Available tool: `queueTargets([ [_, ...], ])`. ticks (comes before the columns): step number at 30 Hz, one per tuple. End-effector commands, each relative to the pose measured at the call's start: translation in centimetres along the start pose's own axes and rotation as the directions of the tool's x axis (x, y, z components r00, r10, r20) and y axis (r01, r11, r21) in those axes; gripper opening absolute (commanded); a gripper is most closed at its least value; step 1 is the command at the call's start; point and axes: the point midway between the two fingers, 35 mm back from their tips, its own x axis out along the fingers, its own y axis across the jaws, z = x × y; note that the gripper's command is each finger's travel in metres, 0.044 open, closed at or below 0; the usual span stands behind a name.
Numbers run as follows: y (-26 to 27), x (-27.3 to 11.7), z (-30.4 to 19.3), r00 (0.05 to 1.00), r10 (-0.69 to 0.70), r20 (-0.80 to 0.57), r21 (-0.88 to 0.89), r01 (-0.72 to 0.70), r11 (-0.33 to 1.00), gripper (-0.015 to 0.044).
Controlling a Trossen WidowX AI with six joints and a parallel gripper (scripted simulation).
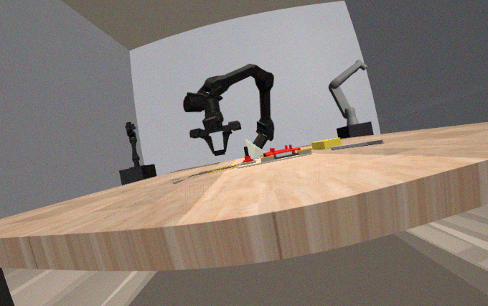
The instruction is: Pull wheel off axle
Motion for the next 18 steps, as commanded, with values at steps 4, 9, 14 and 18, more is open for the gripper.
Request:
queueTargets([
  [4,0.5,4.6,-0.5,1.0,0.017,-0.012,0.009,-0.017,1.0,0.0],
  [9,0.5,5.4,-0.6,1.0,0.018,-0.012,0.008,-0.018,1.0,0.0],
  [14,0.5,5.4,-0.6,1.0,0.018,-0.012,0.008,-0.018,1.0,0.0],
  [18,0.4,5.0,-0.4,1.0,0.01,-0.009,0.001,-0.01,1.0,0.0105],
])
